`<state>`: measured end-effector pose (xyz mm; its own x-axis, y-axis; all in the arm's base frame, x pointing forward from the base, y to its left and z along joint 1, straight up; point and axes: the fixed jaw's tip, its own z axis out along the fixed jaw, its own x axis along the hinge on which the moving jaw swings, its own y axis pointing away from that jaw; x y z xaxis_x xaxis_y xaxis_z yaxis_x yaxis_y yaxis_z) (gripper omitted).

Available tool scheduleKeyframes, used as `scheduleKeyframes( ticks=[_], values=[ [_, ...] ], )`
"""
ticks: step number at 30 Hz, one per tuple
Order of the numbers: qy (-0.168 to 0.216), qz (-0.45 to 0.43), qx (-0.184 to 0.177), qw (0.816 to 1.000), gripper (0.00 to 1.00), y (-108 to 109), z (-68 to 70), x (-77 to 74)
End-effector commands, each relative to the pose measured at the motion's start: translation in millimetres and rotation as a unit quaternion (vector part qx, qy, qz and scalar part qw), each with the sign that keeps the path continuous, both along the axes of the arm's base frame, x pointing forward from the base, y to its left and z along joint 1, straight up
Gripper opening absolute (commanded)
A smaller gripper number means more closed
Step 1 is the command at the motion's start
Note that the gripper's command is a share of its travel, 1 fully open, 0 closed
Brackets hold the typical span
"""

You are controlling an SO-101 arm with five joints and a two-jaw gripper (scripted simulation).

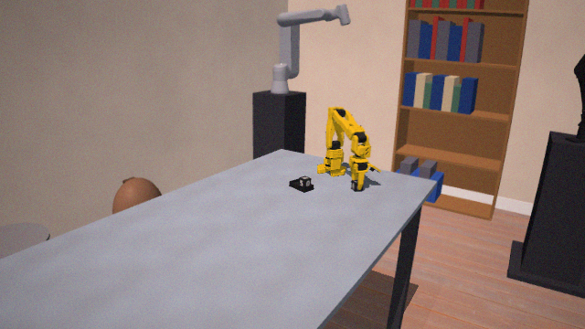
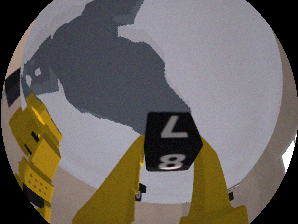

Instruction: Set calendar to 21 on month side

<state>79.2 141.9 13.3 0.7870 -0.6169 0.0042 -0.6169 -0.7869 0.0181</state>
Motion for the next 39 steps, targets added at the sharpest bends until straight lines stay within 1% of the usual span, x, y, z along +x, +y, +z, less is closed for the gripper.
scheduleKeyframes(
  ticks=[1,5,8,15,17,22,26,30,39],
  values=[
    [-0.008,0.002,0.015,1.000,0.00,6,4.8,4.4],
    [-0.008,0.002,0.015,1.000,0.00,6,6.5,4.5],
    [-0.008,0.002,0.015,1.000,0.00,6,10.7,4.5],
    [-0.008,0.002,0.015,1.000,0.00,6,29.5,4.0],
    [-0.008,0.002,0.015,1.000,0.00,6,29.5,4.0],
    [-0.008,0.002,0.015,1.000,0.00,4,44.2,2.8],
    [-0.008,0.002,0.015,1.000,0.00,3,51.9,1.9],
    [-0.008,0.002,0.015,1.000,0.00,2,54.7,1.5],
    [-0.008,0.002,0.015,1.000,0.00,2,54.8,1.4]
  ],
)
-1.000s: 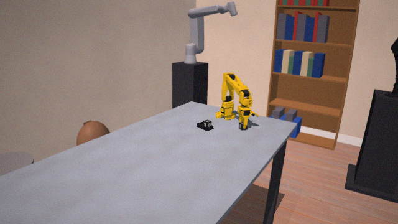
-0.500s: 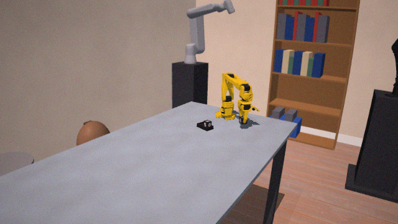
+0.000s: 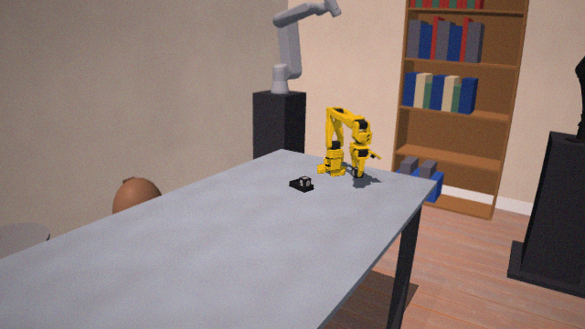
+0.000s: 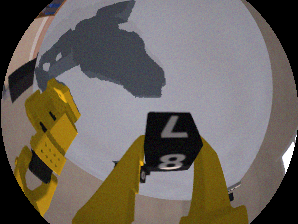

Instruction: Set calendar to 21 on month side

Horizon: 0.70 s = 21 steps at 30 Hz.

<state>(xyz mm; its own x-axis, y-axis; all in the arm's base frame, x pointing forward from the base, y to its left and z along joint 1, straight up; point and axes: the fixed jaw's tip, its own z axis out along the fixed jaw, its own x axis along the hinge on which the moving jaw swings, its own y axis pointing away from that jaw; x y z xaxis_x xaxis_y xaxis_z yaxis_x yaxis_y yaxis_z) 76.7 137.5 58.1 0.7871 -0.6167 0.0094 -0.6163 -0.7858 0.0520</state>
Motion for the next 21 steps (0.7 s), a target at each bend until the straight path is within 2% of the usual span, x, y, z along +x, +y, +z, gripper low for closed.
scheduleKeyframes(
  ticks=[1,15,21],
  values=[
    [-0.016,0.002,0.030,0.999,0.00,6.3,10.0,3.9],
    [-0.016,0.000,0.030,0.999,0.00,6.1,10.0,4.4],
    [-0.017,-0.033,0.030,0.999,0.00,0.5,10.0,13.6]
  ],
)
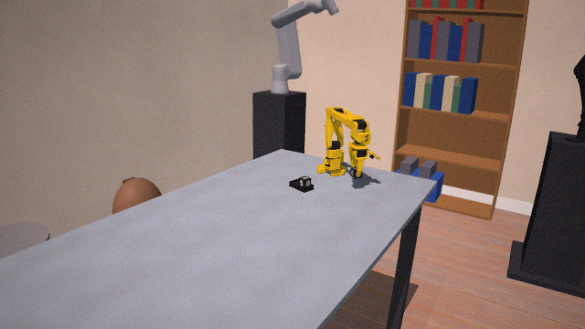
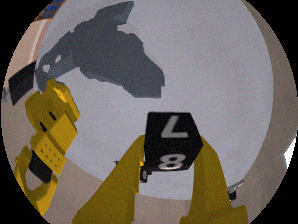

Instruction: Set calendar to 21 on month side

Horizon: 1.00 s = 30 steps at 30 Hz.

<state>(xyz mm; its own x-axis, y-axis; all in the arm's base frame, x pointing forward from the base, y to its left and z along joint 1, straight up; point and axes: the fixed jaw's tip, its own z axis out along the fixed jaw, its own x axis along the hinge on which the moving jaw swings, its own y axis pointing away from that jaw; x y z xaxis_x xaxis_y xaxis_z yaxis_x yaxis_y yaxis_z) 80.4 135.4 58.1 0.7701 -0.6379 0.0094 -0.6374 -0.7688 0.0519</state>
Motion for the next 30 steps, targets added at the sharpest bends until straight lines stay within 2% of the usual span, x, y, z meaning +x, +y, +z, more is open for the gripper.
scheduleKeyframes(
  ticks=[1,6,8,12,16,20,23,25,30],
  values=[
    [-0.018,-0.030,0.029,0.999,0.00,1,10.0,12.8],
    [-0.020,-0.109,0.028,0.993,0.00,-15,9.9,33.0],
    [-0.020,-0.109,0.028,0.993,0.00,-15,9.9,33.0],
    [-0.023,-0.195,0.026,0.980,0.00,-37,9.9,52.0],
    [-0.025,-0.289,0.024,0.957,0.00,-64,9.9,68.7],
    [-0.027,-0.379,0.021,0.925,0.00,-93,9.9,79.7],
    [-0.028,-0.437,0.019,0.899,0.00,-114,9.9,83.9],
    [-0.028,-0.437,0.019,0.899,0.00,-114,9.9,83.9],
    [-0.030,-0.507,0.017,0.861,0.00,-139,9.9,85.4]
  ],
)
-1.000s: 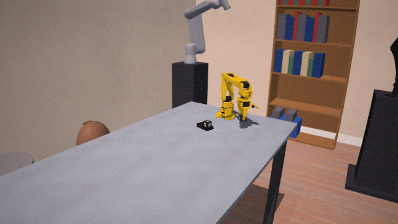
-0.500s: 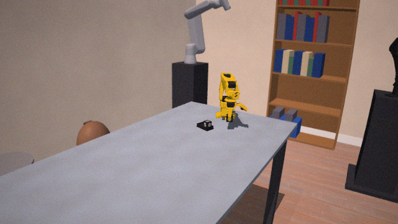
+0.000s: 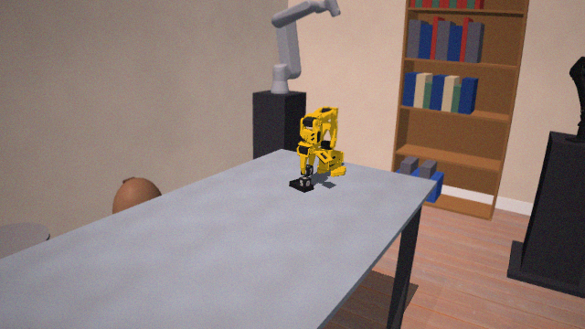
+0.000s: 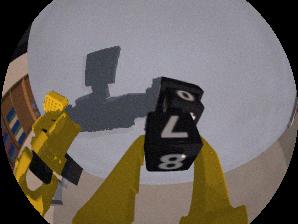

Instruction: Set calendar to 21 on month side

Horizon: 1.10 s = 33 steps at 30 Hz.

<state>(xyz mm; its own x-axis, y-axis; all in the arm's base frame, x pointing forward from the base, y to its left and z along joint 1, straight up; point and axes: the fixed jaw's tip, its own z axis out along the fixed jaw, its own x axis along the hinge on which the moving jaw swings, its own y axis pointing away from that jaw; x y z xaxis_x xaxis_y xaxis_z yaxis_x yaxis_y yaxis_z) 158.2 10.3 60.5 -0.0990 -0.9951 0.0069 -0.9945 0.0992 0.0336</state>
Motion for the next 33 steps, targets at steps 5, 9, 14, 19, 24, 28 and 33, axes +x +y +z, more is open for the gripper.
scheduleKeyframes(
  ticks=[5,9,14,19,24,28,33],
  values=[
    [-0.025,-0.081,0.000,0.996,0.00,-27,7.6,6.9],
    [-0.025,-0.088,0.000,0.996,0.00,-29,7.6,6.7],
    [-0.036,-0.091,0.000,0.995,0.00,-30,12.3,9.6],
    [-0.036,-0.091,0.000,0.995,0.00,-30,12.3,9.6],
    [-0.036,-0.091,0.000,0.995,0.00,-30,12.3,9.6],
    [-0.036,-0.091,0.000,0.995,0.00,-30,12.3,9.6],
    [-0.036,-0.091,0.000,0.995,0.00,-30,12.3,9.6]
  ],
)
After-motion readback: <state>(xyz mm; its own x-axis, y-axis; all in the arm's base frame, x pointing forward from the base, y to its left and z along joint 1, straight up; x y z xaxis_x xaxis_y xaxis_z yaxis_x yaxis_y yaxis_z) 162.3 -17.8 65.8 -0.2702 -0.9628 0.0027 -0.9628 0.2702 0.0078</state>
